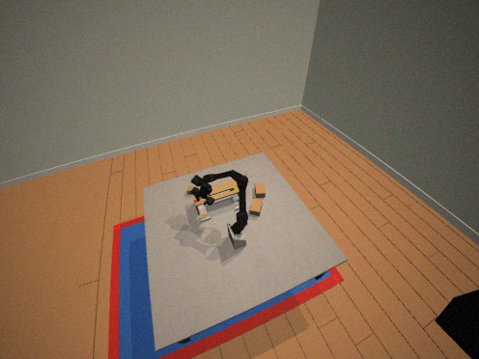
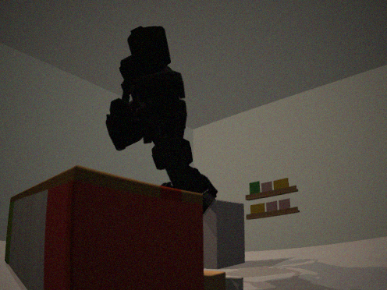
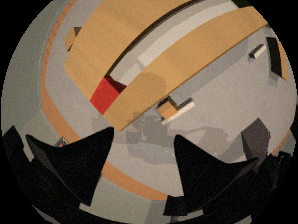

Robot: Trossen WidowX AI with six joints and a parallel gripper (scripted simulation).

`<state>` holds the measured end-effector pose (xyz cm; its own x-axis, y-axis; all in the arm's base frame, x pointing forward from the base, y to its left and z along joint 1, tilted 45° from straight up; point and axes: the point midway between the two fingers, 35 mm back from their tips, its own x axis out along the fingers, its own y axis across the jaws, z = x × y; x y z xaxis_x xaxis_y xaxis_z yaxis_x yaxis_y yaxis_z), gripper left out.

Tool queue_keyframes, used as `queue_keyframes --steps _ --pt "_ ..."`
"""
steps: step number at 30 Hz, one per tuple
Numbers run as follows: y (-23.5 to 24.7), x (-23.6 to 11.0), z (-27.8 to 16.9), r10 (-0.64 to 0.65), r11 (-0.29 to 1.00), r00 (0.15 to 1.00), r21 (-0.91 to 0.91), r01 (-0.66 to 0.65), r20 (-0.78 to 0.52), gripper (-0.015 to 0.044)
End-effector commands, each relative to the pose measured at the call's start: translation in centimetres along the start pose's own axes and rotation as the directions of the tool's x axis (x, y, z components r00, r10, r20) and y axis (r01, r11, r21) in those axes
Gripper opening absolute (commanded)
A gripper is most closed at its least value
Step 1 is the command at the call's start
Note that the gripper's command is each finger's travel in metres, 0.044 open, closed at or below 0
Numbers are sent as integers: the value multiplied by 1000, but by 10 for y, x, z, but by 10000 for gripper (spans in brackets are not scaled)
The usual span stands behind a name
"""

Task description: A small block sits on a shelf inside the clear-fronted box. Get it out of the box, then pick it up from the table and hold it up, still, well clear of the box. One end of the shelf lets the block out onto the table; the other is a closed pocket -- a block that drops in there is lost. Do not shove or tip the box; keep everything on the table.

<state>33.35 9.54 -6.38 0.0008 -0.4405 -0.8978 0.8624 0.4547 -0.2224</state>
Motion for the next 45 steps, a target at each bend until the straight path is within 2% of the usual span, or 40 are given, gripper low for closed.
queue_keyframes --steps 1,3,5,13,20,27,36,40,45 --pt "-2 3 -11 0 690 996 -721 68 94 285" --pt "-2 3 -13 2 519 993 -849 100 118 285" --pt "-2 3 -15 4 417 991 -901 122 136 285" --pt "-3 3 -21 13 -14 982 -982 189 189 285" --pt "-4 3 -25 24 -393 972 -892 225 235 285" --pt "-5 3 -30 37 -710 959 -668 222 279 285" --pt "-6 2 -35 54 -957 943 -253 143 328 285" --pt "-6 1 -38 64 -996 934 -42 84 353 285" --pt "-7 1 -40 75 -977 923 215 -9 378 285"
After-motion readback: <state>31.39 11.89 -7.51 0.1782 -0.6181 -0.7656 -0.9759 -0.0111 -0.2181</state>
